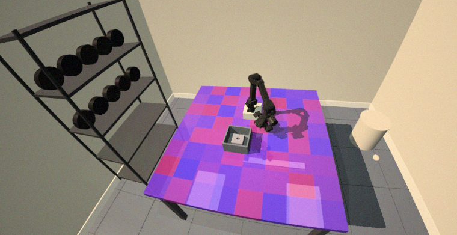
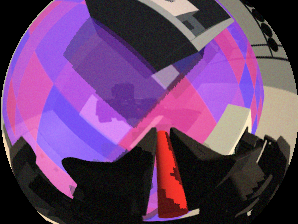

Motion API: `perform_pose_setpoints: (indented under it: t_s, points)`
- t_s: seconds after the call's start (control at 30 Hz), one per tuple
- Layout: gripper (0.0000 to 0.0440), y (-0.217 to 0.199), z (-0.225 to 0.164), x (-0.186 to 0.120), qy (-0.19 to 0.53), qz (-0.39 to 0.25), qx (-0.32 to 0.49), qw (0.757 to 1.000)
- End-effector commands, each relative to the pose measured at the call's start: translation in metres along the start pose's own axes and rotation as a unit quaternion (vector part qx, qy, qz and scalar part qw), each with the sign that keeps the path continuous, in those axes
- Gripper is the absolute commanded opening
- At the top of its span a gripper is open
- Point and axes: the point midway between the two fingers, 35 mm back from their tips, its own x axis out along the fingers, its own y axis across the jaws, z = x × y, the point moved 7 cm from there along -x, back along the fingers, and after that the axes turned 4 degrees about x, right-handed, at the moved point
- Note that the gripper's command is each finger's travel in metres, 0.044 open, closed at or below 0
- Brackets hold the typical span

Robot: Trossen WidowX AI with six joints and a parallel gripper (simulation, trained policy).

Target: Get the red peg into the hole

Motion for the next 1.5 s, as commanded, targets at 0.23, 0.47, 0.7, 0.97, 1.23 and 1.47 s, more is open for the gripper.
perform_pose_setpoints:
  t_s: [0.23,0.47,0.7,0.97,1.23,1.47]
  points:
    - [0.0,0.0,0.035,-0.042,-0.027,0.023,0.05,0.998]
    - [0.0,-0.001,0.066,-0.051,-0.038,0.03,0.097,0.994]
    - [0.0,-0.004,0.099,-0.052,-0.044,0.032,0.136,0.989]
    - [0.0,-0.009,0.138,-0.04,-0.045,0.033,0.162,0.985]
    - [0.0,-0.014,0.175,-0.022,-0.038,0.04,0.165,0.985]
    - [0.0001,-0.018,0.2,-0.003,-0.023,0.05,0.149,0.987]
